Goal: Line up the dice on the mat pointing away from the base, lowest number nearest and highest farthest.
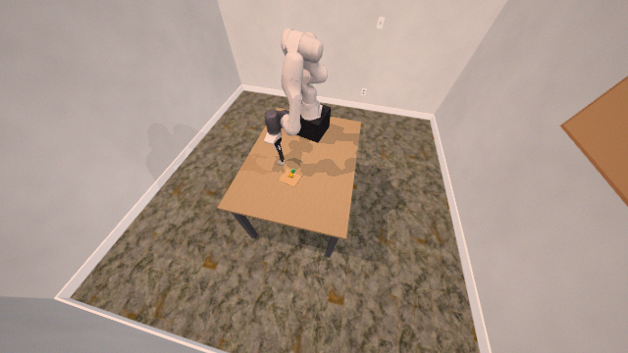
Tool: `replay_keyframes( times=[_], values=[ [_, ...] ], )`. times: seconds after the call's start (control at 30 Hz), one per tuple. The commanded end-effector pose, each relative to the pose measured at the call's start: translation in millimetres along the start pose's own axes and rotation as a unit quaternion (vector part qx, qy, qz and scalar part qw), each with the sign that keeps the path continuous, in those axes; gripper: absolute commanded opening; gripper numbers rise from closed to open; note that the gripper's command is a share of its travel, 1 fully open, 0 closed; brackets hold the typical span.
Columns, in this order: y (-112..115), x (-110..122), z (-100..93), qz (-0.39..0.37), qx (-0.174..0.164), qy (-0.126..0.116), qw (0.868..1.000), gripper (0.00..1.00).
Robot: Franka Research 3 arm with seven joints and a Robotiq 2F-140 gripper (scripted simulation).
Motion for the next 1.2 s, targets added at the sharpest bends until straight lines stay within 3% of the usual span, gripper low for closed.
replay_keyframes(
  times=[0.0, 0.5, 0.77, 0.9, 0.93, 1.17],
  values=[
    [-3.3, 3.3, -0.9, -0.086, 0.004, -0.012, 0.996, 1.00],
    [-6.3, 14.3, -0.9, -0.200, 0.006, -0.011, 0.980, 1.00],
    [-8.3, 22.3, -1.0, -0.282, 0.007, -0.010, 0.959, 1.00],
    [-8.6, 23.2, -1.1, -0.292, 0.007, -0.010, 0.956, 1.00],
    [-8.6, 23.2, -1.1, -0.292, 0.007, -0.010, 0.956, 0.25],
    [-8.6, 23.2, -1.1, -0.292, 0.007, -0.010, 0.956, 0.25]
  ],
)
Point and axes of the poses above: the point where the finger pads meet when closed, its own z axis out along the fingers, its own x axis across the jaws, y = z × x, the point moved 1 cm from there along -z, back along the fingers, and after that the axes turned 11 degrees about z, right-handed, at the moved point
